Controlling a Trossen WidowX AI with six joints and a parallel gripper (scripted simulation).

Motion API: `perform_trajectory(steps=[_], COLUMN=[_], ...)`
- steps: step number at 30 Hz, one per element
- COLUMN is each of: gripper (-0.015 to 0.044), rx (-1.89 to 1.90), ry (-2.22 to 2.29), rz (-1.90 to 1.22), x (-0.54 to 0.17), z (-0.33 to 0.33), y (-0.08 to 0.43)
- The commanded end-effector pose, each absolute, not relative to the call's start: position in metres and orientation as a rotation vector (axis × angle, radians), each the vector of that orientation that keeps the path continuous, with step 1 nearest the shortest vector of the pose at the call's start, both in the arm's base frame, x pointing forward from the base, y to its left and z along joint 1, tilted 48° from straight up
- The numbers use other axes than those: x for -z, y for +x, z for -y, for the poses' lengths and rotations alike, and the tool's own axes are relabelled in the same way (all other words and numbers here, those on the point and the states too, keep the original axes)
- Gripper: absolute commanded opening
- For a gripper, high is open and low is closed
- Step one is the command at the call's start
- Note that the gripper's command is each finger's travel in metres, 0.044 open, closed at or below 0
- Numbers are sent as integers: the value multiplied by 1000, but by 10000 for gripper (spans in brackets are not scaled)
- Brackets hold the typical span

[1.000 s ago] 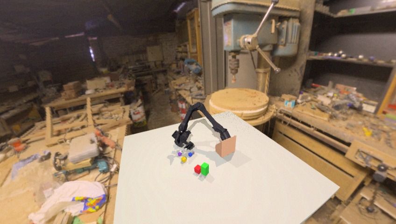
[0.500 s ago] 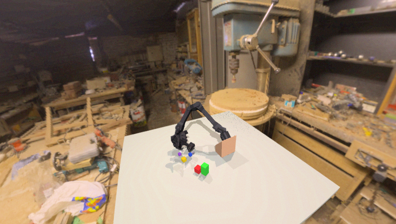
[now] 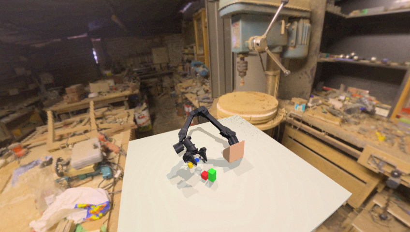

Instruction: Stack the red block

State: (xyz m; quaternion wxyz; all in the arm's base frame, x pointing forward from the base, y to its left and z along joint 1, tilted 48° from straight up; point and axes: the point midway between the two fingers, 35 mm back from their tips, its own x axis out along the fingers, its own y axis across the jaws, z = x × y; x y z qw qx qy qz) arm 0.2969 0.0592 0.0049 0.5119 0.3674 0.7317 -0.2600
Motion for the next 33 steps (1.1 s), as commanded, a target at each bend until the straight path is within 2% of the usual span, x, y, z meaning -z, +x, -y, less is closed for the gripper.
perform_trajectory(steps=[1, 12, 24, 33], gripper=[440, 440, 440, 440], rx=[809, 1123, 1140, 1134], ry=[742, 399, 197, 193], rz=[-1714, -1384, -874, -851], x=[9, 28, 28, 28], z=[-67, -84, -116, -117], y=[290, 277, 279, 279])
